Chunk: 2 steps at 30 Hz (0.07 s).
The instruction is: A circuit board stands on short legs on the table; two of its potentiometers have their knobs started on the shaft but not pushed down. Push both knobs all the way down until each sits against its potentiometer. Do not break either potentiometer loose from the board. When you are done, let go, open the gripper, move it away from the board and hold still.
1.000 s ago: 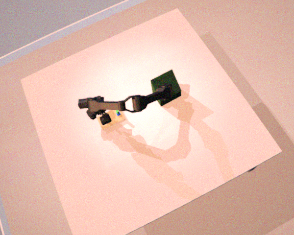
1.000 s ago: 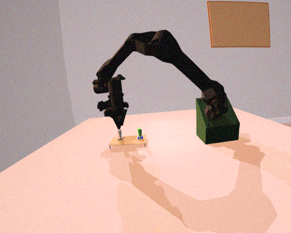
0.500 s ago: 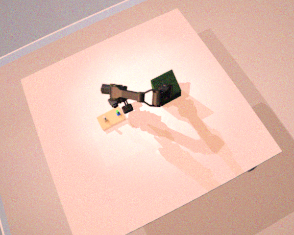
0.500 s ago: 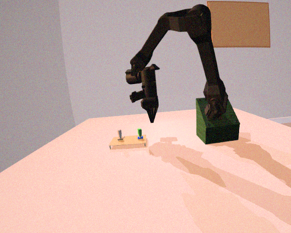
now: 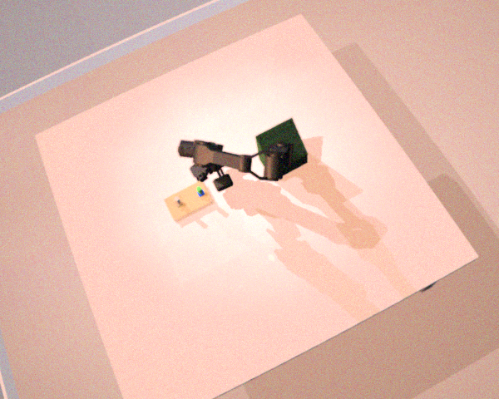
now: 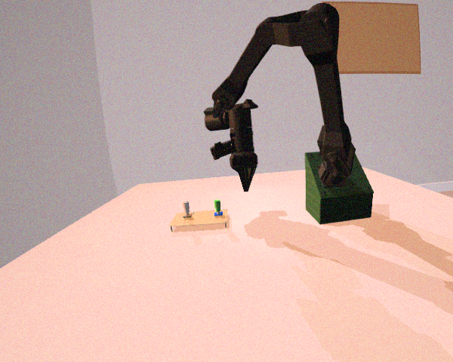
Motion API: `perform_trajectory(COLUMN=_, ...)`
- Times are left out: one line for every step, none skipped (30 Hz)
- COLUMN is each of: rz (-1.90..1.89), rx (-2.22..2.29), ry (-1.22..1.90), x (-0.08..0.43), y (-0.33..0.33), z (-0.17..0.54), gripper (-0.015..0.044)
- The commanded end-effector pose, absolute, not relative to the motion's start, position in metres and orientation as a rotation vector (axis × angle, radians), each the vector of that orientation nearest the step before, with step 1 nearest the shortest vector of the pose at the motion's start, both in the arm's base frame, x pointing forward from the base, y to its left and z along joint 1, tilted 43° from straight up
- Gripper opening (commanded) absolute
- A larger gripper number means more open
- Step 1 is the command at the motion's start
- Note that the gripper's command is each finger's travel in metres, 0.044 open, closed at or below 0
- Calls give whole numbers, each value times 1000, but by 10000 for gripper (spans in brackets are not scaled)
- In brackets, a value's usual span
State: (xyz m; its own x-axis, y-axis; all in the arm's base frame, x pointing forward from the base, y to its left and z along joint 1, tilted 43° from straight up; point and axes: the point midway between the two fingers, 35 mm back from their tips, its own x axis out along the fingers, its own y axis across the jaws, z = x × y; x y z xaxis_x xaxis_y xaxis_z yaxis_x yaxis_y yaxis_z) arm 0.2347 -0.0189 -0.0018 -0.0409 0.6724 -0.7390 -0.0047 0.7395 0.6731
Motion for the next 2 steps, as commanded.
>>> perform_trajectory(rz=597, rx=559, ry=1530, x=234, y=-19, z=-2, gripper=440)
perform_trajectory(rz=597, rx=559, ry=1530, x=234, y=-19, z=-2, gripper=440)
